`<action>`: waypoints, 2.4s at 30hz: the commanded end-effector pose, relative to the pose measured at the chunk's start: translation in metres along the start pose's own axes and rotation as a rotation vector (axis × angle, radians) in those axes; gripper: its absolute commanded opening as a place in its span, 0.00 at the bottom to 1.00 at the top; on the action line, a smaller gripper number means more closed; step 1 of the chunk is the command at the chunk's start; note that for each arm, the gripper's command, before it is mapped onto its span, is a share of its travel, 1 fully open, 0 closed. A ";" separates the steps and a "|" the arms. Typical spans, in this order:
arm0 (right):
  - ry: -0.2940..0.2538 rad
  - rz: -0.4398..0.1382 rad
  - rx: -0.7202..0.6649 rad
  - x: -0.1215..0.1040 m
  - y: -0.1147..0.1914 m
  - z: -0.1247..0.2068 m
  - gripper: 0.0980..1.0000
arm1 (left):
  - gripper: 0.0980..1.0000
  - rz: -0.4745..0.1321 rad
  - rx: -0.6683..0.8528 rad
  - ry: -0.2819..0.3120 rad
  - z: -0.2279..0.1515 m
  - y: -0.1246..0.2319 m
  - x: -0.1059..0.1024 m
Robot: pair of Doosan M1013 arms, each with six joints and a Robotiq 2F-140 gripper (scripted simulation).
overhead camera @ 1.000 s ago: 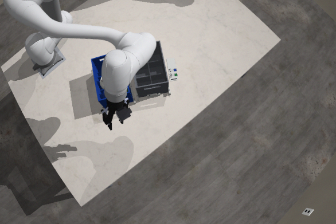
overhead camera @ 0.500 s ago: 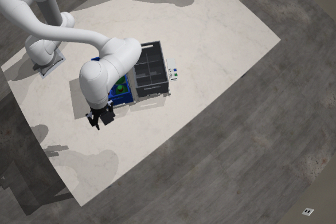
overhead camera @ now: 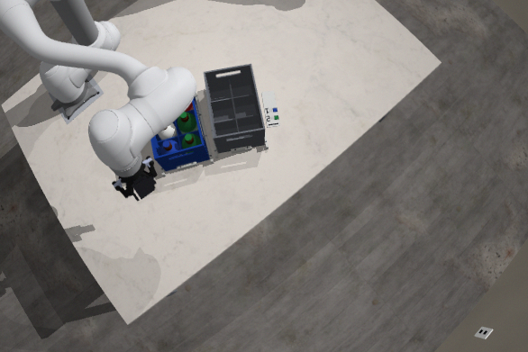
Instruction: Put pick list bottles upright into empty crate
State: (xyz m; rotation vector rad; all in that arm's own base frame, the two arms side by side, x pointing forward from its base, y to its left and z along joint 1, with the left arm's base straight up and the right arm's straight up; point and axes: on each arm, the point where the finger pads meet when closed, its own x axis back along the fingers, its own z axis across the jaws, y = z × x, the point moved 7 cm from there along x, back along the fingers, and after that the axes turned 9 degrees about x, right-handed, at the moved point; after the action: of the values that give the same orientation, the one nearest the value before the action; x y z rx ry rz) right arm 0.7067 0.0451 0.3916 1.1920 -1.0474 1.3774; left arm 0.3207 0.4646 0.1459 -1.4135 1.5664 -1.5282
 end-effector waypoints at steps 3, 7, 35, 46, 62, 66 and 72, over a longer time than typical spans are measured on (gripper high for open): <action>-0.069 -0.004 0.013 -0.001 0.017 0.014 0.38 | 1.00 0.001 0.000 0.000 0.000 -0.001 0.000; -0.069 -0.004 0.013 -0.002 0.033 0.021 0.38 | 1.00 0.001 0.000 0.000 0.000 -0.001 0.000; -0.141 0.024 0.358 0.023 0.028 -0.096 0.38 | 1.00 0.001 0.000 0.000 0.000 -0.001 0.000; -0.141 0.024 0.358 0.034 0.026 -0.145 0.38 | 1.00 0.001 0.000 0.000 0.000 -0.001 0.000; -0.141 0.024 0.358 0.048 0.023 -0.213 0.38 | 1.00 0.001 0.000 0.000 0.000 -0.001 0.000; -0.141 0.024 0.358 0.052 0.022 -0.233 0.38 | 1.00 0.001 0.000 0.000 0.000 -0.001 0.000; -0.141 0.024 0.358 0.057 0.021 -0.252 0.38 | 1.00 0.001 0.000 0.000 0.000 -0.001 0.000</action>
State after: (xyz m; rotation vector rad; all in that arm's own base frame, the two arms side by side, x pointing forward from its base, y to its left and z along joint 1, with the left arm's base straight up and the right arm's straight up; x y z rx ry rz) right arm 0.6523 0.2872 0.4104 1.5612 -0.9355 1.5611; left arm 0.3207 0.4646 0.1459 -1.4135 1.5664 -1.5282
